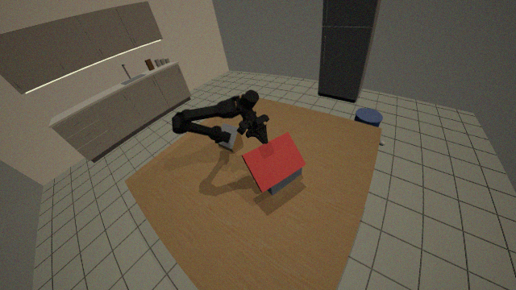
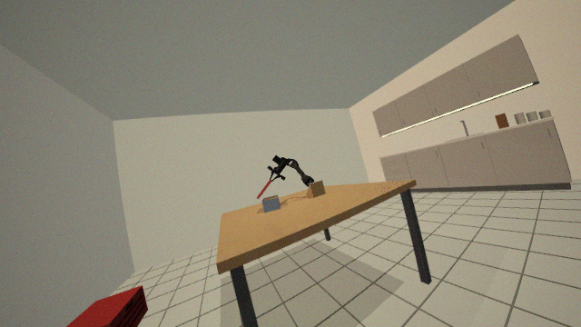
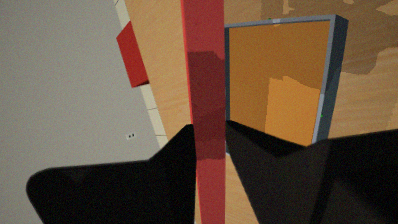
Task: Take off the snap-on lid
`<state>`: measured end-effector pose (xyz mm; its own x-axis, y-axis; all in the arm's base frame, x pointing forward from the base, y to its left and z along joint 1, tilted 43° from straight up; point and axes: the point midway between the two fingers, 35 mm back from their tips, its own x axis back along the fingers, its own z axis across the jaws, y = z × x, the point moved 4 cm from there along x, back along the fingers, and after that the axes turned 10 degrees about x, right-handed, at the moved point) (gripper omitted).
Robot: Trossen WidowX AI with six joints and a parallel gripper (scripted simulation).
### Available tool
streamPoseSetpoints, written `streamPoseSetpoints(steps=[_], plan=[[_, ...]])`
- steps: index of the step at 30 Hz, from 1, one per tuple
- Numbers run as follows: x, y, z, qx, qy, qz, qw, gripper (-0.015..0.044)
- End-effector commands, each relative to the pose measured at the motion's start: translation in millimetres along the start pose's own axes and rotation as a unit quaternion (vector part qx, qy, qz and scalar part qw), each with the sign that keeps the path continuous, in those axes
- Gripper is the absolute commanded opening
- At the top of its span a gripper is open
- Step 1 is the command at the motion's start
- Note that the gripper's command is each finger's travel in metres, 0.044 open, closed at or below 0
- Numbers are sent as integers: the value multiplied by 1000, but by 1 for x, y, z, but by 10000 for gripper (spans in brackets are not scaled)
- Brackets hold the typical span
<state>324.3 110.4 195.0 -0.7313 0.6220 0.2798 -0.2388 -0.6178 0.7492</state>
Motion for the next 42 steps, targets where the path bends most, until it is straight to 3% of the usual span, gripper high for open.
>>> streamPoseSetpoints(steps=[1, 42], plan=[[2, 10, -2, -1, 2, 2, 1000, 0], [10, 89, -23, 1, 1, 2, 1000, 0]])
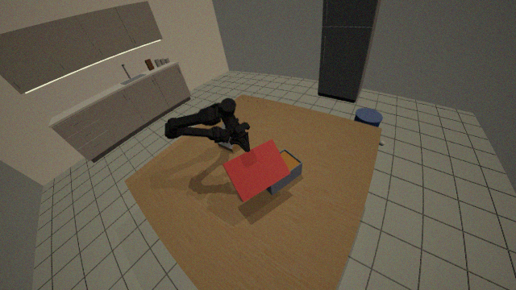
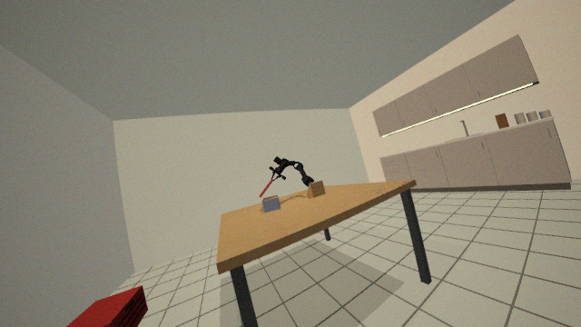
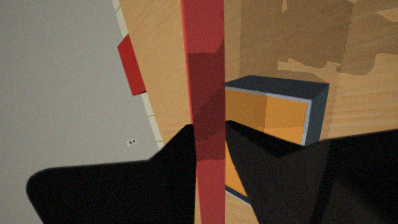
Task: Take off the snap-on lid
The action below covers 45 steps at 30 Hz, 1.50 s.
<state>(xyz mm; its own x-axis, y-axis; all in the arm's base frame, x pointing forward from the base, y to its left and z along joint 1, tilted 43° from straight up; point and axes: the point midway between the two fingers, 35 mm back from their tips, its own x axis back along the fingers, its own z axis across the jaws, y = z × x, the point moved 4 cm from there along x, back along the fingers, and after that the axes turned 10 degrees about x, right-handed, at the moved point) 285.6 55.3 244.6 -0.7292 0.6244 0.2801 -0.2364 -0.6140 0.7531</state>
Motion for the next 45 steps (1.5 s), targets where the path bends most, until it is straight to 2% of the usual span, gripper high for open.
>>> streamPoseSetpoints(steps=[1, 45], plan=[[2, 10, -2, -1, 3, 3, 1000, 0], [11, 94, -25, 1, 2, 2, 1000, 0]])
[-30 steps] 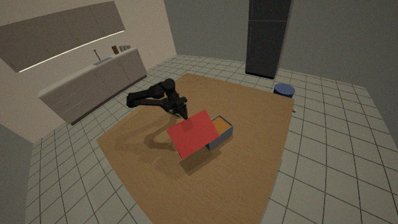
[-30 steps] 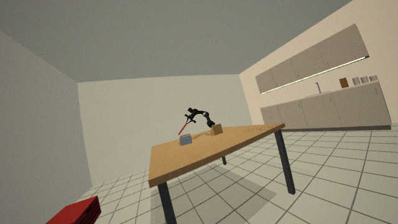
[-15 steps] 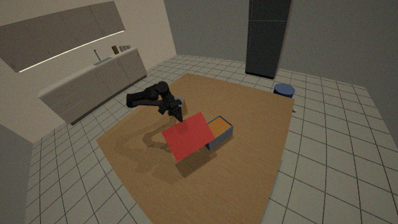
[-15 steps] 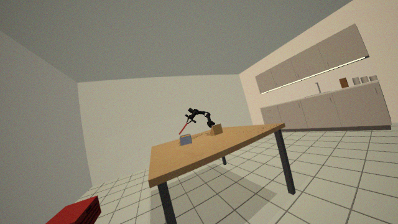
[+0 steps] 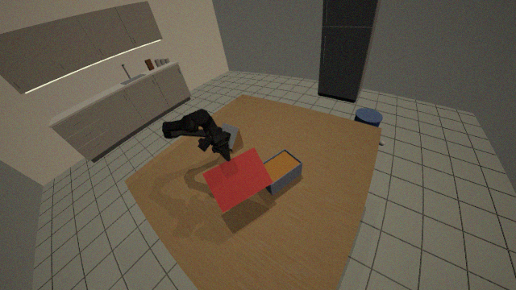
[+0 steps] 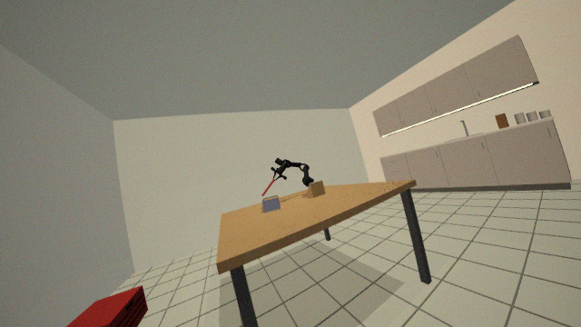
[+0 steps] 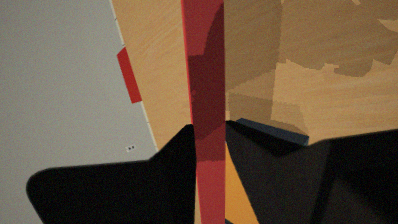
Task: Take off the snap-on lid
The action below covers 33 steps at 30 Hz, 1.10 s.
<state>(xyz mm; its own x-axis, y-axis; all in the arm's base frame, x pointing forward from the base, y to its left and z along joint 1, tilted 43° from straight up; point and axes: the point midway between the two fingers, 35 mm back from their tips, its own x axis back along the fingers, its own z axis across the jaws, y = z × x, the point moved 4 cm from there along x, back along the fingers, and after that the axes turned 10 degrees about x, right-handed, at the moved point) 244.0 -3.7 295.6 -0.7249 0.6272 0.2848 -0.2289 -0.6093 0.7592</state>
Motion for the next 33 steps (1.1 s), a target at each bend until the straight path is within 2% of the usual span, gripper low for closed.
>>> streamPoseSetpoints(steps=[1, 33], plan=[[3, 12, -1, -5, 6, 2, 1000, 0], [9, 67, -16, -4, 6, 1, 1000, 0]])
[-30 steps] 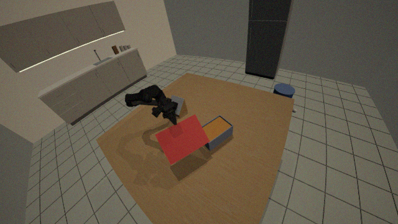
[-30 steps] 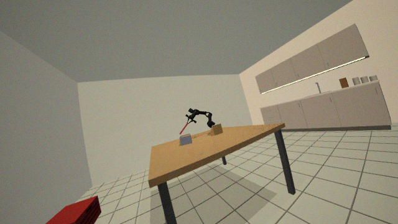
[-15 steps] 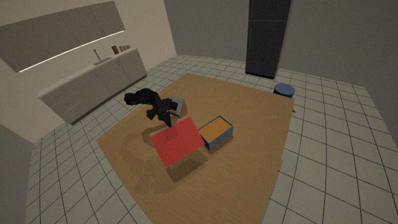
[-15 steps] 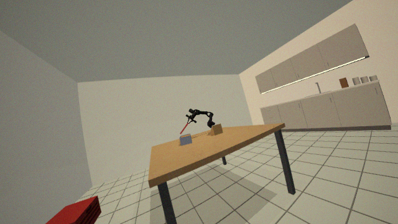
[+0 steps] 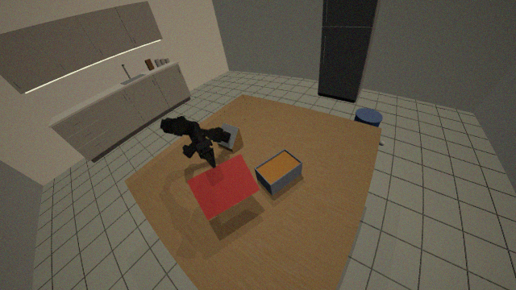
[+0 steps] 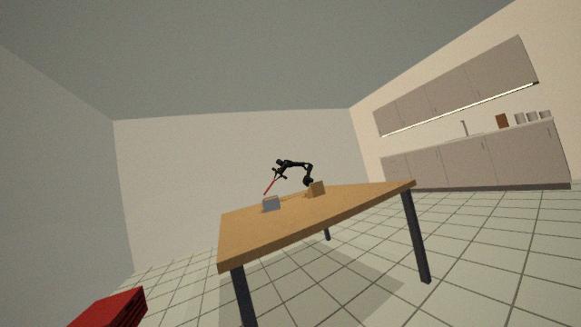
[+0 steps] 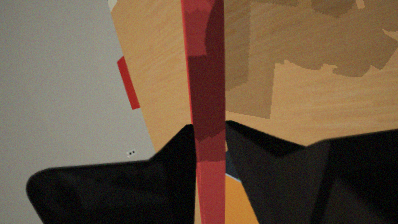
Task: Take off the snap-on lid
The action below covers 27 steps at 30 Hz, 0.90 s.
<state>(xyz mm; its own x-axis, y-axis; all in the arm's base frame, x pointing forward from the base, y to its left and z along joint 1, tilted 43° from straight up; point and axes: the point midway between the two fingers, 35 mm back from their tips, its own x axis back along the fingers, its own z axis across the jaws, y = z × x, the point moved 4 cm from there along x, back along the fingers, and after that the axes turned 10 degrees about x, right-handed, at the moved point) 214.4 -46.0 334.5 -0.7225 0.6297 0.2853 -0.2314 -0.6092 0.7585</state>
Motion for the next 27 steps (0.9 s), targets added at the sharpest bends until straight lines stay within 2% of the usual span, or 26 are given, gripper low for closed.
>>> streamPoseSetpoints(steps=[1, 27], plan=[[2, 5, 1, -3, 8, 2, 1000, 0], [-14, -4, -16, -4, 9, 1, 1000, 0]])
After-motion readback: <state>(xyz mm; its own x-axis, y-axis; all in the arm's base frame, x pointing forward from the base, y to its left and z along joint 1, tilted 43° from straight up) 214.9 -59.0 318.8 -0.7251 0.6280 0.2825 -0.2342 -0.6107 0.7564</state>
